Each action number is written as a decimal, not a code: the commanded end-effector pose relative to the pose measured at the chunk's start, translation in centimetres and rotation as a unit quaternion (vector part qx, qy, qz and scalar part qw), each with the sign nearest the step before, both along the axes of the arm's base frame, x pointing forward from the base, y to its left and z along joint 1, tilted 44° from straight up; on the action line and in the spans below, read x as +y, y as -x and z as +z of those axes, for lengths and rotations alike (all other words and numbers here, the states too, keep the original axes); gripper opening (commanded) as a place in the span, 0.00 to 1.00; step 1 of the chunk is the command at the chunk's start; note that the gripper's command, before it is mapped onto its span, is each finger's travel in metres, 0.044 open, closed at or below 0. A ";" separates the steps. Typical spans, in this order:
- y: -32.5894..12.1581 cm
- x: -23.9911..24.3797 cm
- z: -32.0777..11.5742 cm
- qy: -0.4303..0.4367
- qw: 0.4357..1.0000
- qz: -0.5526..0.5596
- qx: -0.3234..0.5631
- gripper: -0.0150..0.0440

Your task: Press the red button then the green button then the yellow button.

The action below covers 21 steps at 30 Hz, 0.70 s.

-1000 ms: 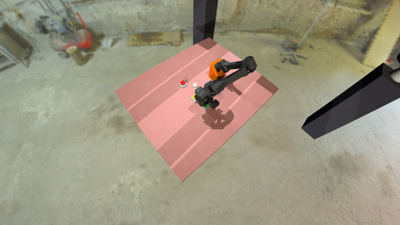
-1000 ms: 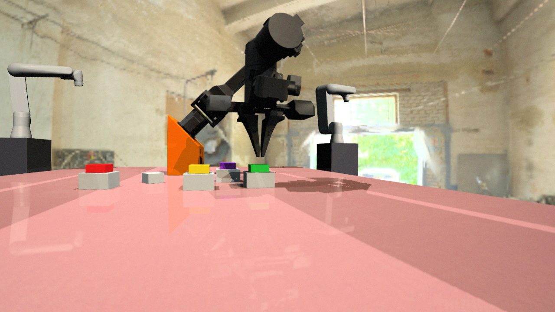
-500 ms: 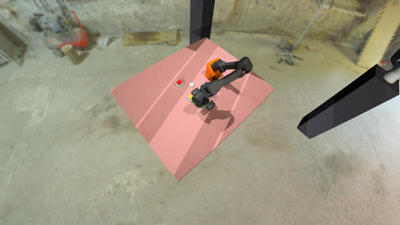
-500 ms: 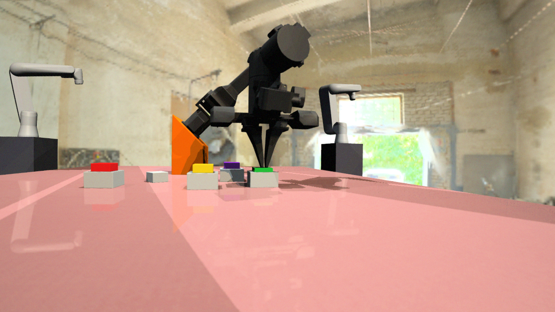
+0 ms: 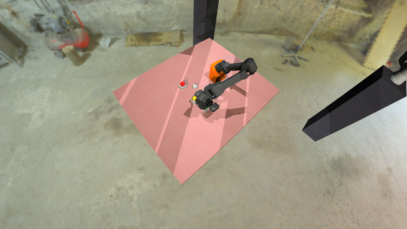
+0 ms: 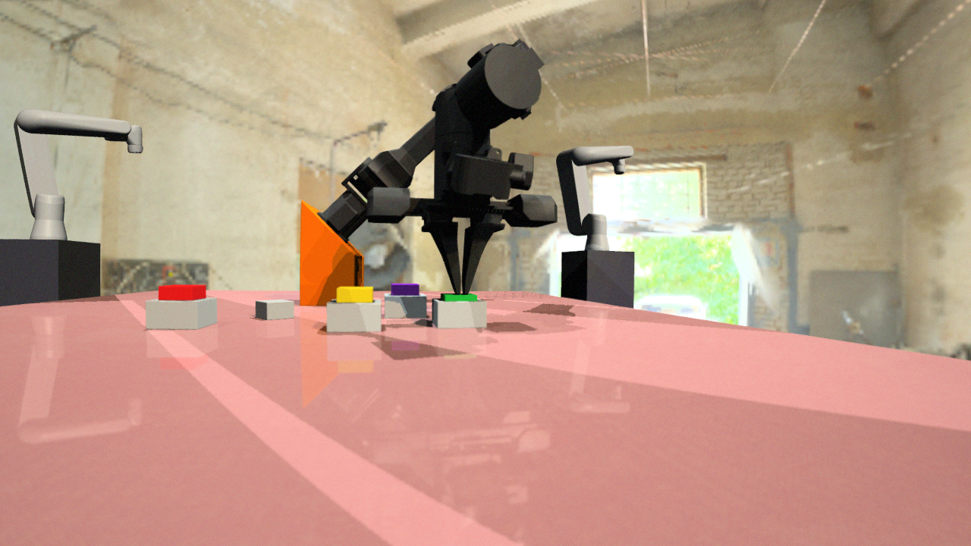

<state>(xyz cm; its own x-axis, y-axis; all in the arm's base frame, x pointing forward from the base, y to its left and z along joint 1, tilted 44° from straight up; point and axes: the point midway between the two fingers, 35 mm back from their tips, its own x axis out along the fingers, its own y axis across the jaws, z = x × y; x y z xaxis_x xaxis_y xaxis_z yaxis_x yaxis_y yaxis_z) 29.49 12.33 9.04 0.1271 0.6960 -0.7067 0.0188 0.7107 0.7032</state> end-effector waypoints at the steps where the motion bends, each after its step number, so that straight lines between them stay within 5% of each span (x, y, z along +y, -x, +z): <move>1: 0.2 -0.8 0.7 0.001 1.000 0.000 0.002 0.29; 13: 1.3 -6.5 6.3 0.004 1.000 -0.002 0.008 0.29; 21: 0.8 -8.4 4.9 0.007 1.000 -0.002 0.008 0.29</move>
<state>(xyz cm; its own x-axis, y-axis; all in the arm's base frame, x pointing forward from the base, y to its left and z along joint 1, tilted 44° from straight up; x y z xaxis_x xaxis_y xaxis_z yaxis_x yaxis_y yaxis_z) 28.28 5.41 15.05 0.1230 0.6864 -0.7168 0.0305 0.7193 0.6940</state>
